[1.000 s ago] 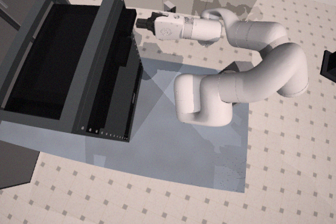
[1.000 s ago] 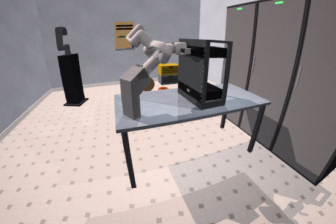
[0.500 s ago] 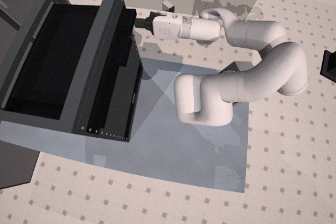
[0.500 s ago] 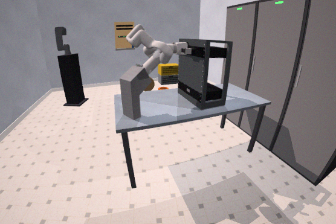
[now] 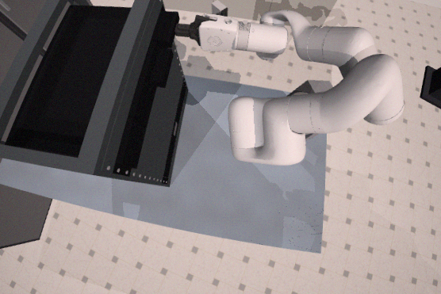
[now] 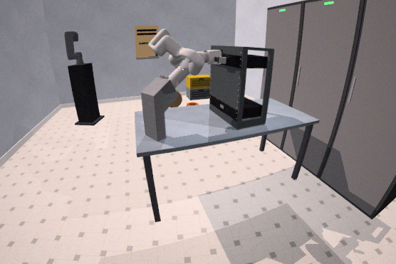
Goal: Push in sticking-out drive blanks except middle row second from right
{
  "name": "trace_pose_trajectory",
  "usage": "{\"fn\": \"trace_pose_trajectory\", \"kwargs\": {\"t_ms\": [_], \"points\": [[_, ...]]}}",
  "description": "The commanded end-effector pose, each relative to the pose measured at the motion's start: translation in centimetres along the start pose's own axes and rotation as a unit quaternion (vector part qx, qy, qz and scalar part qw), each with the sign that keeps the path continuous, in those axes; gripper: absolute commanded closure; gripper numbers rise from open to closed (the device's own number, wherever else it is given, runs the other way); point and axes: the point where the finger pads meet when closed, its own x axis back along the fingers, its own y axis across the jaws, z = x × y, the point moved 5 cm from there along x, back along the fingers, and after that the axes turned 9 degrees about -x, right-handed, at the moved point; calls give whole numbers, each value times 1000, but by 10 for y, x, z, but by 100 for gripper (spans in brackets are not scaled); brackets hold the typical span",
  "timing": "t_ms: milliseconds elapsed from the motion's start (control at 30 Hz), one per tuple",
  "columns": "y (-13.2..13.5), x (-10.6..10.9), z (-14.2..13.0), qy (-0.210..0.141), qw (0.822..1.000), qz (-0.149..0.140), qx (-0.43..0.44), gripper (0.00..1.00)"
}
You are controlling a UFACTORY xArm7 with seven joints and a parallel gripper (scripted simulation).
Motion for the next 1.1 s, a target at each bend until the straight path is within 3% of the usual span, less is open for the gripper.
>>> {"fn": "trace_pose_trajectory", "kwargs": {"t_ms": [0, 1067], "points": [[0, -6, 0, 0, 1000, 0, 1, 100], [-1, -18, 0, 0, 1000, 0, 1, 100]]}}
